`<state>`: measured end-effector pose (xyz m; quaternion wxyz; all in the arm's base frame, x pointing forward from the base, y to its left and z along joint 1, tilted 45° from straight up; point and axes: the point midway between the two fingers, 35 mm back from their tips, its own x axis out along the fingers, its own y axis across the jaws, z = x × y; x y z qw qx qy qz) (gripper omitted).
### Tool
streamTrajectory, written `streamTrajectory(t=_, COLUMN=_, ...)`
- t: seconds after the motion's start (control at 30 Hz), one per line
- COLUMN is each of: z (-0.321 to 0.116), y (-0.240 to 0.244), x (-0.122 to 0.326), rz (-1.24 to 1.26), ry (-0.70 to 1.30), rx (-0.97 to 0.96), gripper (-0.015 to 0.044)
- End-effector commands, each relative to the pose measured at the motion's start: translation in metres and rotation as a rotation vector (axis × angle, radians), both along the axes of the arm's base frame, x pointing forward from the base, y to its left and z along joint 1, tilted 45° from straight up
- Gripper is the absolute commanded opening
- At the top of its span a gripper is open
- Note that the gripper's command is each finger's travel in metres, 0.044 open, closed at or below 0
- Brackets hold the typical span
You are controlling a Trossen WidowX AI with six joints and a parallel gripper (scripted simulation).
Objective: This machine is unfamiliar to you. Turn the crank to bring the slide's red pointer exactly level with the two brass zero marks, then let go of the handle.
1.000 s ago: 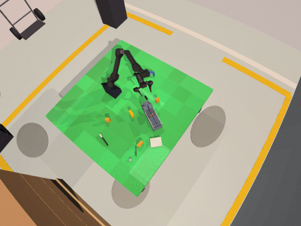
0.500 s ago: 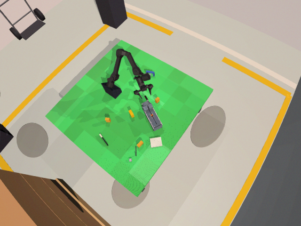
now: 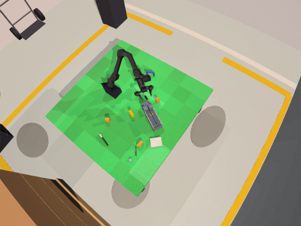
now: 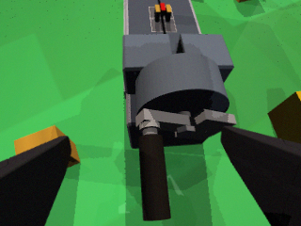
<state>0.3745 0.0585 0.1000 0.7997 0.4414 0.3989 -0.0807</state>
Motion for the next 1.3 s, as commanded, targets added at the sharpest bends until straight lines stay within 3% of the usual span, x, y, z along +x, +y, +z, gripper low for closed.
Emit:
streamTrajectory(t=0.0, z=-0.006, y=0.004, x=0.0, rz=-0.003, ry=0.007, rx=-0.001, gripper=0.044)
streamTrajectory(t=0.73, z=-0.03, y=0.027, x=0.0, rz=-0.004, ry=0.005, rx=0.002, gripper=0.044)
streamTrajectory(t=1.27, z=-0.03, y=0.027, x=0.0, rz=-0.004, ry=0.005, rx=0.002, gripper=0.002)
